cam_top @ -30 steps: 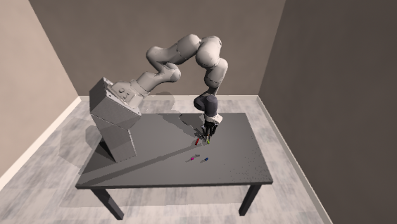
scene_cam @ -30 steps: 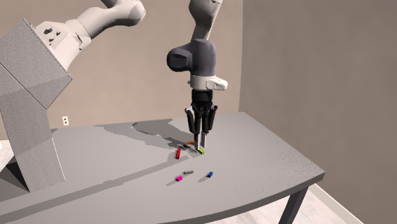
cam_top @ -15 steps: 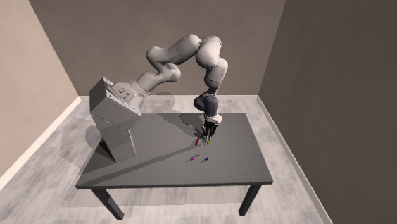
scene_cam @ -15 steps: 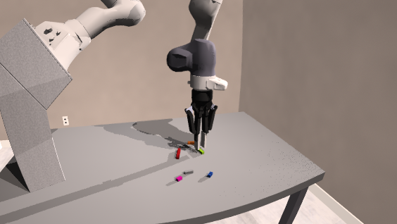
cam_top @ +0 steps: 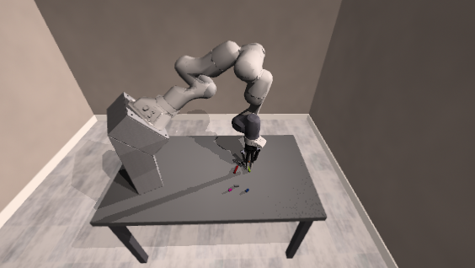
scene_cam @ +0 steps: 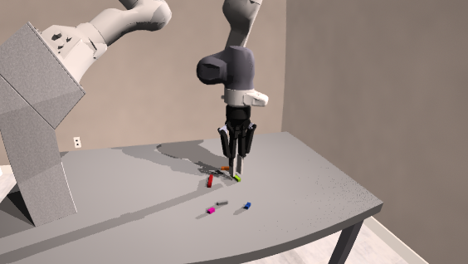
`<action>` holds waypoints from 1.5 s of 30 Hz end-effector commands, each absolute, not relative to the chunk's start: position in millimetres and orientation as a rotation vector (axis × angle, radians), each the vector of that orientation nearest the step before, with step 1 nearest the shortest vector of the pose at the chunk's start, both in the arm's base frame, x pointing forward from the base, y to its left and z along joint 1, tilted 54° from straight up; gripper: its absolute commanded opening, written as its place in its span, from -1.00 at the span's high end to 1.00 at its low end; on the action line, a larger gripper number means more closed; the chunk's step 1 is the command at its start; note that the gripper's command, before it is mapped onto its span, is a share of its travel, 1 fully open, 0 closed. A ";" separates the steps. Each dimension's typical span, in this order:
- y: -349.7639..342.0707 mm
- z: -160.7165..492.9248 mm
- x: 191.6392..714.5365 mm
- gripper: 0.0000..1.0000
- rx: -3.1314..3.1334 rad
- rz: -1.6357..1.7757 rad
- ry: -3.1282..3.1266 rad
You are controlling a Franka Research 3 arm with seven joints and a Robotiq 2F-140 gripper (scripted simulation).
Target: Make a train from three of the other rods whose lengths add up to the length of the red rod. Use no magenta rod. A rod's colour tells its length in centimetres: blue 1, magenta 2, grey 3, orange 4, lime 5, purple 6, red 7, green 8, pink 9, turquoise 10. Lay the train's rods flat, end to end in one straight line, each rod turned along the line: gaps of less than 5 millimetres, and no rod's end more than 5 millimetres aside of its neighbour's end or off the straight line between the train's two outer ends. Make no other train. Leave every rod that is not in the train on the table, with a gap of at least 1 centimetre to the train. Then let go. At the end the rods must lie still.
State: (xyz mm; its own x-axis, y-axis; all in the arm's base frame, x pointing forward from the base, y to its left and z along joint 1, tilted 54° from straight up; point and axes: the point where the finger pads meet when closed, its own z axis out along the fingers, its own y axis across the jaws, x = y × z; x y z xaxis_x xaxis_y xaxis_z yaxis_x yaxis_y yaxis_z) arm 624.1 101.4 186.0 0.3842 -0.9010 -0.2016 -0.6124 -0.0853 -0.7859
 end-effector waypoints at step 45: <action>110.5 177.3 634.9 0.71 -1.797 -0.429 1.317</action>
